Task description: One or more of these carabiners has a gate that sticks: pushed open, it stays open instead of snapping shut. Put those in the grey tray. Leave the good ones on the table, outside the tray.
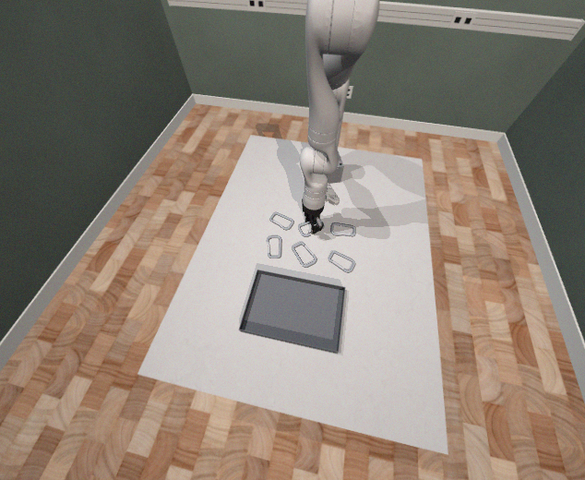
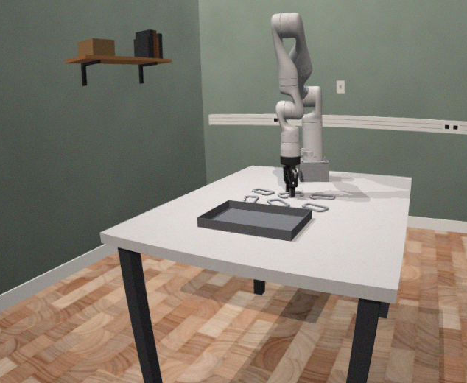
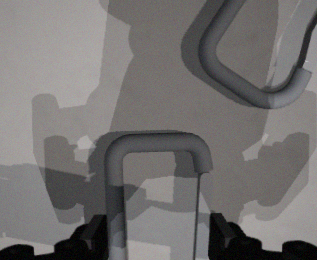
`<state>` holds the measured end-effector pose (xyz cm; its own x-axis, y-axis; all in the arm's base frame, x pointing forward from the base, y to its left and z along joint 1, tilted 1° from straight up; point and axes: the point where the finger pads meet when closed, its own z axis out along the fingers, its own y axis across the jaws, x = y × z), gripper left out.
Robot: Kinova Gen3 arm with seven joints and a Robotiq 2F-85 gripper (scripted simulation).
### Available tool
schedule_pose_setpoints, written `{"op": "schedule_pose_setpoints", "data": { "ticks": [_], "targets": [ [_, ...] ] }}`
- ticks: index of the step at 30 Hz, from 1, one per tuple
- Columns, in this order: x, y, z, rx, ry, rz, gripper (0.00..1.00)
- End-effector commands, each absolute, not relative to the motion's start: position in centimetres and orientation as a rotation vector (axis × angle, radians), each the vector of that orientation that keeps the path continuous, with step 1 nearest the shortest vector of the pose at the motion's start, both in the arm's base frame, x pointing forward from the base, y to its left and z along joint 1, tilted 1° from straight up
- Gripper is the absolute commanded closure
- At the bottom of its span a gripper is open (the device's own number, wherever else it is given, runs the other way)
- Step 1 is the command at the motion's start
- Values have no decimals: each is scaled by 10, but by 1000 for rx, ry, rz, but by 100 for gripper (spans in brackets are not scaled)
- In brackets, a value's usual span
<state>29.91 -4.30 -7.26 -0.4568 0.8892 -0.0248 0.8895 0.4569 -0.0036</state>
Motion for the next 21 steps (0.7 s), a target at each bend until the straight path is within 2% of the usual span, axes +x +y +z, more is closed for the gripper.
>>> {"op": "schedule_pose_setpoints", "data": {
  "ticks": [1, 21],
  "targets": [
    [300, -43, -72, 1626, 2664, -24, 41],
    [300, -43, -72, 1626, 2664, -24, 43]
  ]
}}
